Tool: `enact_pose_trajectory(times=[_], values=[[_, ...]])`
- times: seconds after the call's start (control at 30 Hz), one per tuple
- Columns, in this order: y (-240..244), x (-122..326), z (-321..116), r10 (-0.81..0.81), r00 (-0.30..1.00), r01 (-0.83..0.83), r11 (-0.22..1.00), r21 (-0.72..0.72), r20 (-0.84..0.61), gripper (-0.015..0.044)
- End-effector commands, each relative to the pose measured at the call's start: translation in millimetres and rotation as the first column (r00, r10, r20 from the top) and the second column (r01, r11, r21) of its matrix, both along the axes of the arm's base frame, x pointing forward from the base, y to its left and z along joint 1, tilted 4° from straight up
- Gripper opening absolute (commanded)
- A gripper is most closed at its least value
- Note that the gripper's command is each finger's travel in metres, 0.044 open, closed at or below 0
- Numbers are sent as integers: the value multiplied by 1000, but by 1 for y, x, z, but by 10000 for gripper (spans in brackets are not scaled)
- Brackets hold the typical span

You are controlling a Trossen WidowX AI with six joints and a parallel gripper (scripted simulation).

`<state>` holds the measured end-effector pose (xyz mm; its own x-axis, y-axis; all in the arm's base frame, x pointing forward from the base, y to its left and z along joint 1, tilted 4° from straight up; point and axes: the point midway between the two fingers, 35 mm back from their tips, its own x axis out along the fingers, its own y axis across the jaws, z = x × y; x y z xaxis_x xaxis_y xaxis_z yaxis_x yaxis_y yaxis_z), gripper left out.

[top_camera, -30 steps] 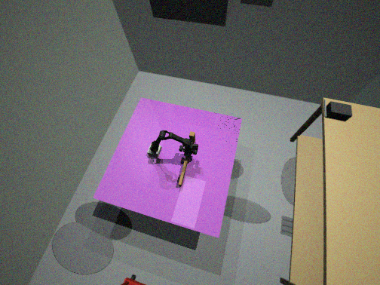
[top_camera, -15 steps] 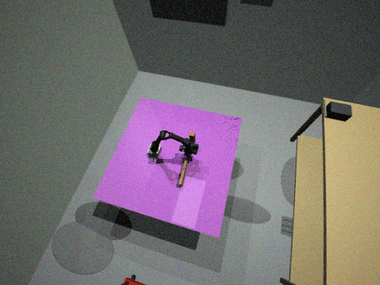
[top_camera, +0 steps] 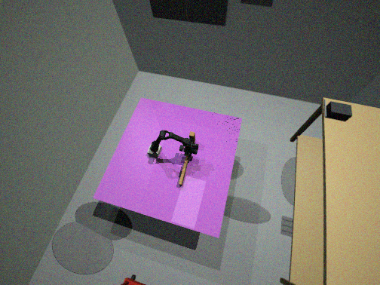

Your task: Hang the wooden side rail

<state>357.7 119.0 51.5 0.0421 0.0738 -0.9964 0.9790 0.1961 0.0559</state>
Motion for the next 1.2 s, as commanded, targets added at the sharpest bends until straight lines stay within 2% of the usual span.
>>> enact_pose_trajectory(times=[0.0,1.17], values=[[1,0,1,-1,1000,1,1000,0,5,0],[4,0,3,-1,1000,1,1000,1,5,0]])
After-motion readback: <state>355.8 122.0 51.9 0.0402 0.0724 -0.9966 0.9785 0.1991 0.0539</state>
